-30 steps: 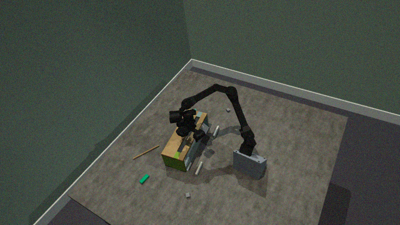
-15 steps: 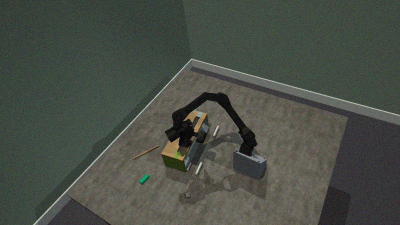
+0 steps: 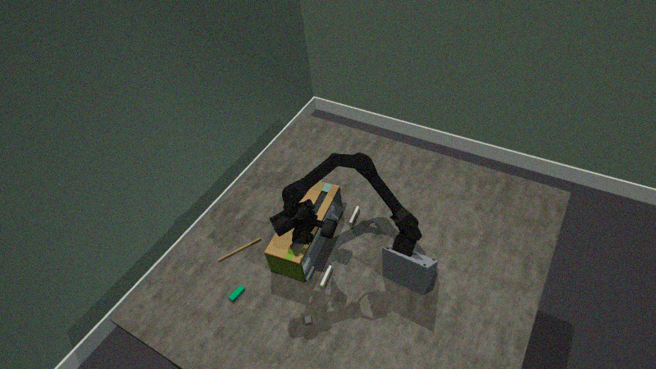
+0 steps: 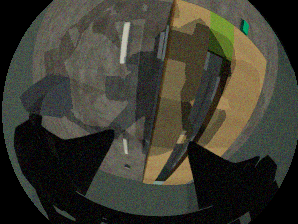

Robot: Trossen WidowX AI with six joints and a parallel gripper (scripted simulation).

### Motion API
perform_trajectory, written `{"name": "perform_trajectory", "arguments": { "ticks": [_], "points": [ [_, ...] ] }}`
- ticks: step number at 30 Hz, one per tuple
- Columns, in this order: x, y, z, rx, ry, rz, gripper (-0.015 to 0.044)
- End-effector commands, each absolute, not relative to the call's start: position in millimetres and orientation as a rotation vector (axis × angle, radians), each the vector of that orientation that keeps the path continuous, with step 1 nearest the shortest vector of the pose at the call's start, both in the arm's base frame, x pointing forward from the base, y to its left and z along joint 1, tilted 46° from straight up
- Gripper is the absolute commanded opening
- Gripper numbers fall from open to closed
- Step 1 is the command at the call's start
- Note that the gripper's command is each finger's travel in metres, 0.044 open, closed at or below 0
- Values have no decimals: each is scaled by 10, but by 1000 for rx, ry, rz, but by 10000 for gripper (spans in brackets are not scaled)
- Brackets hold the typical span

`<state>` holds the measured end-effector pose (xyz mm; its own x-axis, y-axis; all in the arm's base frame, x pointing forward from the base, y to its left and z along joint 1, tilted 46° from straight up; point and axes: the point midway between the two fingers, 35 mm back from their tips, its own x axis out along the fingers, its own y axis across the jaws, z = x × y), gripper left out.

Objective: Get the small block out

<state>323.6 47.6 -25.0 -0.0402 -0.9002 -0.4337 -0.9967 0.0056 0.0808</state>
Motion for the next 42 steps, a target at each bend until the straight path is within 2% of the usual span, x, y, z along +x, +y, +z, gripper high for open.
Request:
{"name": "perform_trajectory", "arguments": {
  "ticks": [1,31,42],
  "points": [
    [3217,401,-322,-1982,2038,548,400],
    [3177,82,-693,-1983,2041,543,400],
    [3207,40,-590,-1979,2031,534,400]
  ]
}}
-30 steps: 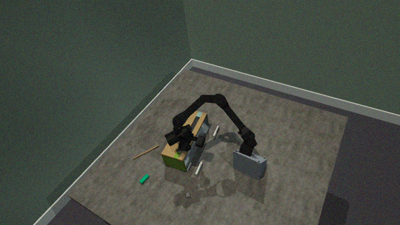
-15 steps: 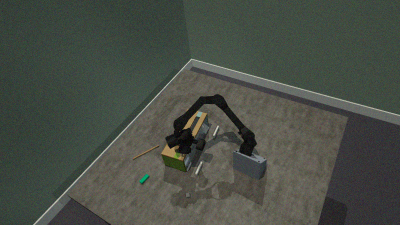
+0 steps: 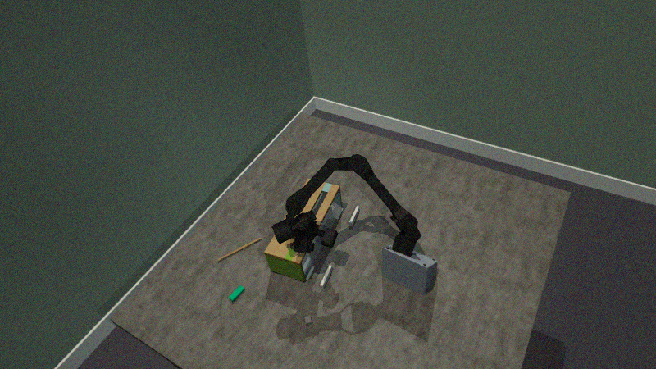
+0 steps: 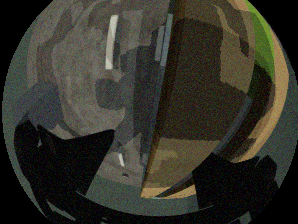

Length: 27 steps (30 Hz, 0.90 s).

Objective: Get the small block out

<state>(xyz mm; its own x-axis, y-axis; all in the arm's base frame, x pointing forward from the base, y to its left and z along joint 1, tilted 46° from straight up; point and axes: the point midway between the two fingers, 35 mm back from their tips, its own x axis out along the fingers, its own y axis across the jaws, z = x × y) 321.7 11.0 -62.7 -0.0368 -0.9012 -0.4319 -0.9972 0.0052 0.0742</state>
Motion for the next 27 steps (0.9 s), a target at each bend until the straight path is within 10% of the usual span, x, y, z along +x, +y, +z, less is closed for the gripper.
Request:
{"name": "perform_trajectory", "arguments": {
  "ticks": [1,27],
  "points": [
    [3207,29,-579,-1979,2032,534,400],
    [3234,-270,-284,-1981,2034,533,400]
  ]
}}
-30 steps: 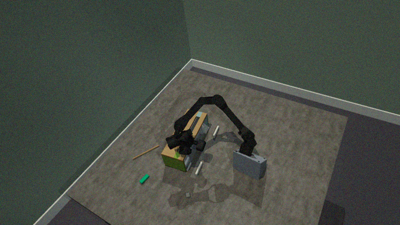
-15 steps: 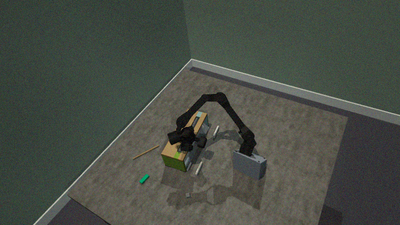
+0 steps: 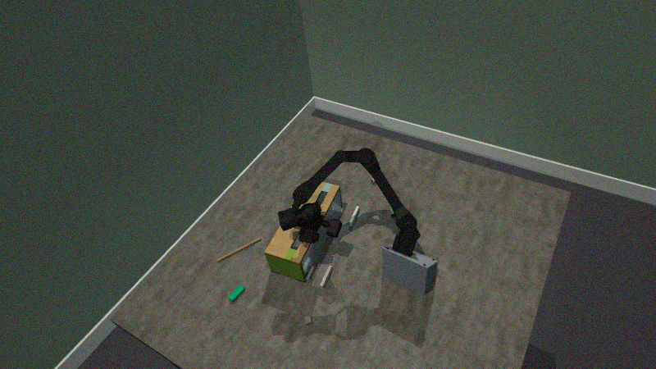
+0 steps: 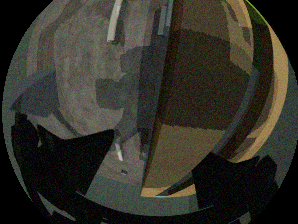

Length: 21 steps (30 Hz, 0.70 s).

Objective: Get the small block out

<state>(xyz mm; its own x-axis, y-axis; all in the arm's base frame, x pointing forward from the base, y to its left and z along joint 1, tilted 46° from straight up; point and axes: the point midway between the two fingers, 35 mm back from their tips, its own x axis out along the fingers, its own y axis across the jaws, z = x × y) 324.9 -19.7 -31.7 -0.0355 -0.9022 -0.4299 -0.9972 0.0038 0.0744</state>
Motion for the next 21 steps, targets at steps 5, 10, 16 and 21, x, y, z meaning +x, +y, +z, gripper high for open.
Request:
{"name": "perform_trajectory", "arguments": {
  "ticks": [5,10,16,21],
  "points": [
    [3239,-327,-227,-1981,2034,533,400],
    [3244,-384,-170,-1981,2035,532,400],
    [3250,-453,-102,-1982,2035,532,400],
    [3255,-510,-44,-1982,2036,532,400]
  ]
}}
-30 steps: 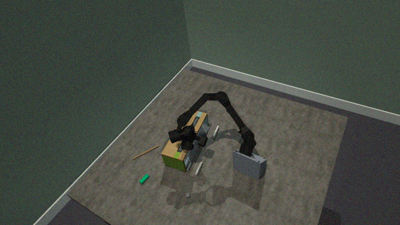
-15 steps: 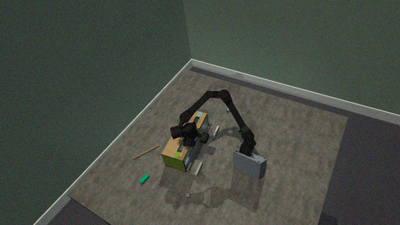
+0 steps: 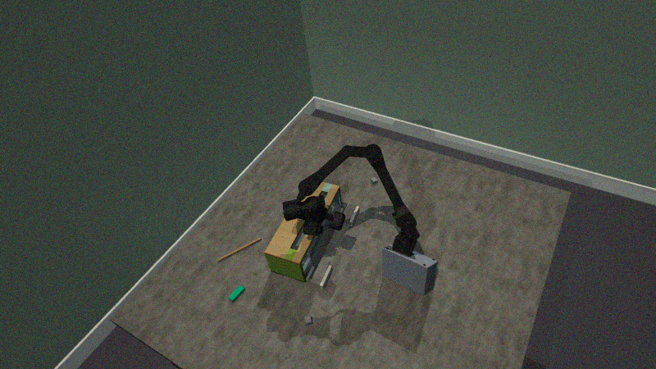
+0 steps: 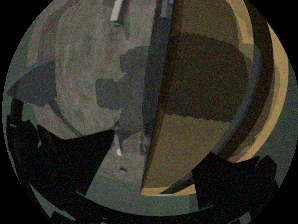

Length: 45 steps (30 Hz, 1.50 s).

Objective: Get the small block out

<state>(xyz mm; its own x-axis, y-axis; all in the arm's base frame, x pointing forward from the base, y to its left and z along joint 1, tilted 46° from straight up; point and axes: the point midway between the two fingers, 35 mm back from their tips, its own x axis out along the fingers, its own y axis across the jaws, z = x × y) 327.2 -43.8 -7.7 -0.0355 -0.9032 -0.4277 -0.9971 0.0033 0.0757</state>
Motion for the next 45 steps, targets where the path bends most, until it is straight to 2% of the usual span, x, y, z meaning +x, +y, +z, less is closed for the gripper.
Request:
{"name": "perform_trajectory", "arguments": {
  "ticks": [1,45],
  "points": [
    [3256,-522,-33,-1982,2036,532,400],
    [3303,-1027,479,-1984,2039,529,400]
  ]
}}
